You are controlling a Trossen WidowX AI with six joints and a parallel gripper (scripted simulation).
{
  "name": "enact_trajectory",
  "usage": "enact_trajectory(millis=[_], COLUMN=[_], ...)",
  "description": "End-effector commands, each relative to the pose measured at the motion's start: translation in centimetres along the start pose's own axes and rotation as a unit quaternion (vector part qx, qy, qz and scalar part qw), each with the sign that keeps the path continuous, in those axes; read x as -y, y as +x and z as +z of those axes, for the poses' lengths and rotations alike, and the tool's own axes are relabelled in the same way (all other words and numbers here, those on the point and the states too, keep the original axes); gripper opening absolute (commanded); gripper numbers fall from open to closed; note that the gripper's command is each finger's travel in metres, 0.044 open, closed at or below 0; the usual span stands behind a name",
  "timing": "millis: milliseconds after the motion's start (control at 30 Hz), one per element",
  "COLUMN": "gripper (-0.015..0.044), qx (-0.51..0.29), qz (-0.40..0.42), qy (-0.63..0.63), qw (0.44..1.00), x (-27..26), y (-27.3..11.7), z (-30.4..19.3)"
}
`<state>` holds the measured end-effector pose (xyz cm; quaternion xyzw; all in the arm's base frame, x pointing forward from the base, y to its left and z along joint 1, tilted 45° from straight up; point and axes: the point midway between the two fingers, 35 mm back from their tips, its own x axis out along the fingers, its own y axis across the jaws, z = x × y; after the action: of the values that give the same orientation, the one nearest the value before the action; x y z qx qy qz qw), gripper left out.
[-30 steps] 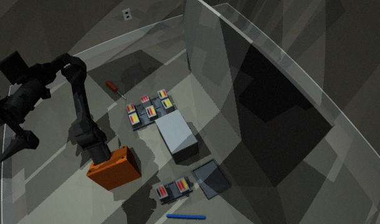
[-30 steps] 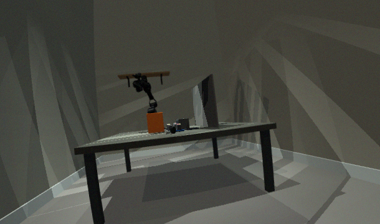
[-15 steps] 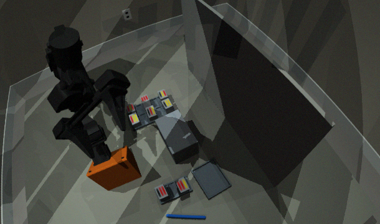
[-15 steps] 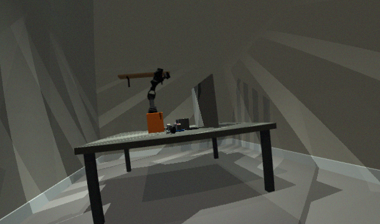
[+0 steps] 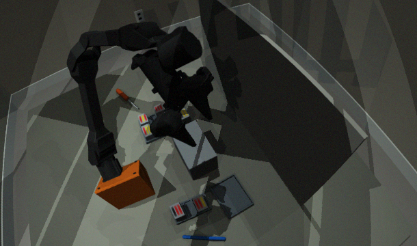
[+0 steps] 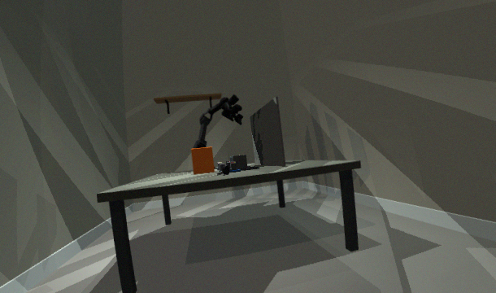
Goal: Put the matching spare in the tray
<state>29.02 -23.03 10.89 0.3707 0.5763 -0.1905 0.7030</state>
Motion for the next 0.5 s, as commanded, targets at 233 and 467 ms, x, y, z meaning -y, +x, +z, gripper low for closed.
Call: enact_trajectory(millis=[233, 467], gripper=[0.044, 0.044], qx=[-0.206, -0.225], qz=[0.2, 0.23], qy=[-0.332, -0.365], qw=[0.898, 0.874], x=[-14.4, -15.9], y=[5.8, 6.2], z=[-5.7, -6.7])
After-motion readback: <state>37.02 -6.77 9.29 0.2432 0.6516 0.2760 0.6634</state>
